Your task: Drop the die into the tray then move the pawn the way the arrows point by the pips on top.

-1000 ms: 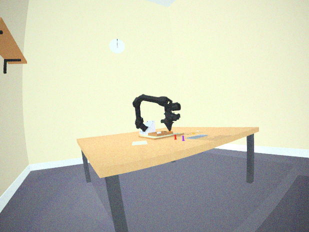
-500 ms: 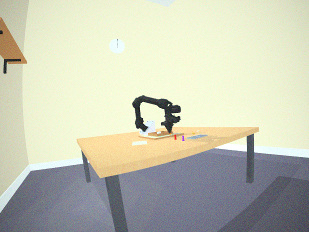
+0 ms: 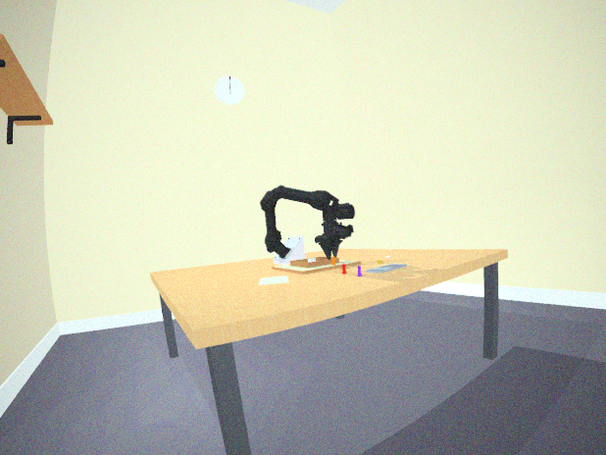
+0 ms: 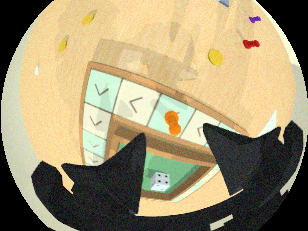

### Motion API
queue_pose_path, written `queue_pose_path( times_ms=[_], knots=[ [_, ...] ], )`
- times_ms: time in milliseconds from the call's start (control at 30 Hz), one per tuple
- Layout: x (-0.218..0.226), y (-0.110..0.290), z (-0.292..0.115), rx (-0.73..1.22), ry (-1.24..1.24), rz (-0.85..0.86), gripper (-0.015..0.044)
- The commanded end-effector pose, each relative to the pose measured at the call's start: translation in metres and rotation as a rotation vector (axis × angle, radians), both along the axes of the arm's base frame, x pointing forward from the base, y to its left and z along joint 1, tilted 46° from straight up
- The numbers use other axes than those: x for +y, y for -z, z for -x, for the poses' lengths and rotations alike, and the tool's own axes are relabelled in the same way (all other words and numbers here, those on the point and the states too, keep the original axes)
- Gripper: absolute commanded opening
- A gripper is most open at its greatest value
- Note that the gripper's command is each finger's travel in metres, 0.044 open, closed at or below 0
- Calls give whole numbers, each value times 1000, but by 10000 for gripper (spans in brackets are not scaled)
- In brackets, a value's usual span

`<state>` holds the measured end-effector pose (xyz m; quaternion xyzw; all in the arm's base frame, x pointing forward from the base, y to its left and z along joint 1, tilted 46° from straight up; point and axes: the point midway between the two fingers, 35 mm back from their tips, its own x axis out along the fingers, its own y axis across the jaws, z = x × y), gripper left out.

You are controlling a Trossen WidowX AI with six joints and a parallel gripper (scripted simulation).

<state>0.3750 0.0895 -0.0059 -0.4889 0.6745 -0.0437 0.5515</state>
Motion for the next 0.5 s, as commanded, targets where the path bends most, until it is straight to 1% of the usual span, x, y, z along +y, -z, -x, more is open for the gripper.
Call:
queue_pose_path(
  times_ms=[0, 67, 133, 167, 300, 467],
  knots=[
    [27, -22, 2, -15, -12, -10, 394],
    [27, -22, 2, -15, -12, -10, 440],
    [28, -23, 4, -20, -8, -12, 440],
    [32, -27, 13, -33, 6, -18, 440],
    [54, -53, 79, -134, 112, -50, 440],
    [55, -77, 155, -253, 242, -64, 440]
  ],
)
